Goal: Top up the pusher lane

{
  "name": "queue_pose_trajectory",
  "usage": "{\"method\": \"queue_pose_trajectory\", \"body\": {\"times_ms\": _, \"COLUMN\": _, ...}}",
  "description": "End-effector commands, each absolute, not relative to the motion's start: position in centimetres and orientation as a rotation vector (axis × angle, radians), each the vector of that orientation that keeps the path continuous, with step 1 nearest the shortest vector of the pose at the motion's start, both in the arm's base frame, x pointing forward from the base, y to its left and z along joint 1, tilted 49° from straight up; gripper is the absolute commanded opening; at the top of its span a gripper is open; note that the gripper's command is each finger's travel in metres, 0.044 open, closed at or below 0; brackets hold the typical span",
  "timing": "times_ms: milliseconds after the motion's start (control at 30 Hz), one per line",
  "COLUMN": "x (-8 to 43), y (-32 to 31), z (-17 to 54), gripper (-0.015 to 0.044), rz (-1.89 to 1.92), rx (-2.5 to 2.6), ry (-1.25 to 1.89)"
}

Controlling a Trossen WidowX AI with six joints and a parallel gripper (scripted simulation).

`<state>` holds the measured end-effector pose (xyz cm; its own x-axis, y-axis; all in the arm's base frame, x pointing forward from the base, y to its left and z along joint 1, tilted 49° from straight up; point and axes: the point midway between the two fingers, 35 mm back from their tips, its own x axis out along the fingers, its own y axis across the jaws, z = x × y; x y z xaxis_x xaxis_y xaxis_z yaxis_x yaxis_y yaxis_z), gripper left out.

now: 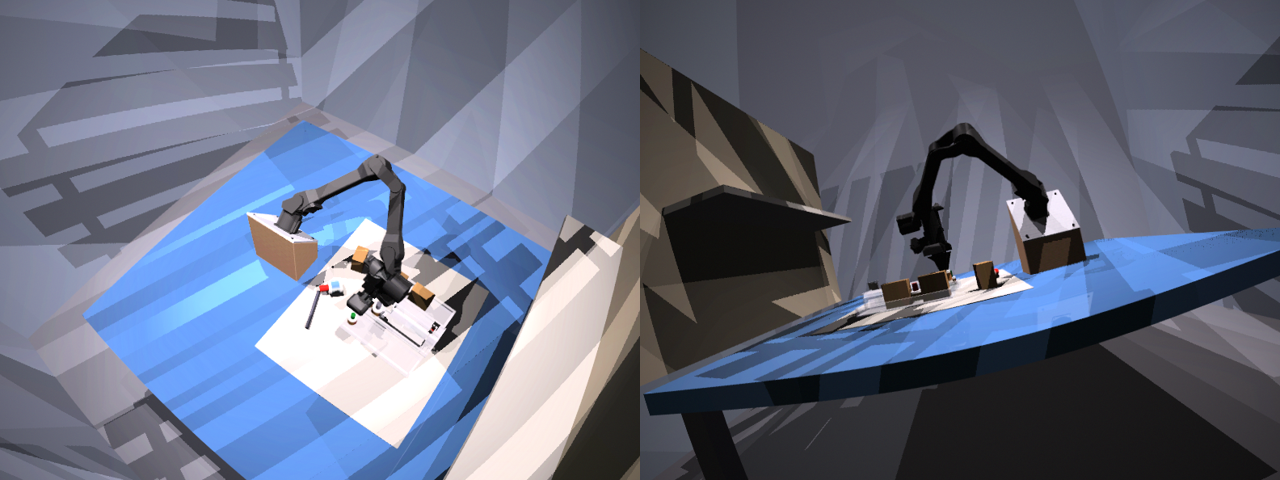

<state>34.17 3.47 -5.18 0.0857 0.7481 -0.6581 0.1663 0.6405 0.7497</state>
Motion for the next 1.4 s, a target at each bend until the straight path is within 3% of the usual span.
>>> {"method": "queue_pose_trajectory", "body": {"times_ms": 0, "x": 34.9, "y": 3.4, "z": -5.1, "gripper": 0.0, "rz": 0.516, "rx": 0.808, "ry": 1.427}}
{"method": "queue_pose_trajectory", "body": {"times_ms": 1367, "x": 34.9, "y": 4.5, "z": -6.0, "gripper": 0.0, "rz": 0.517, "rx": 0.809, "ry": 1.427}}
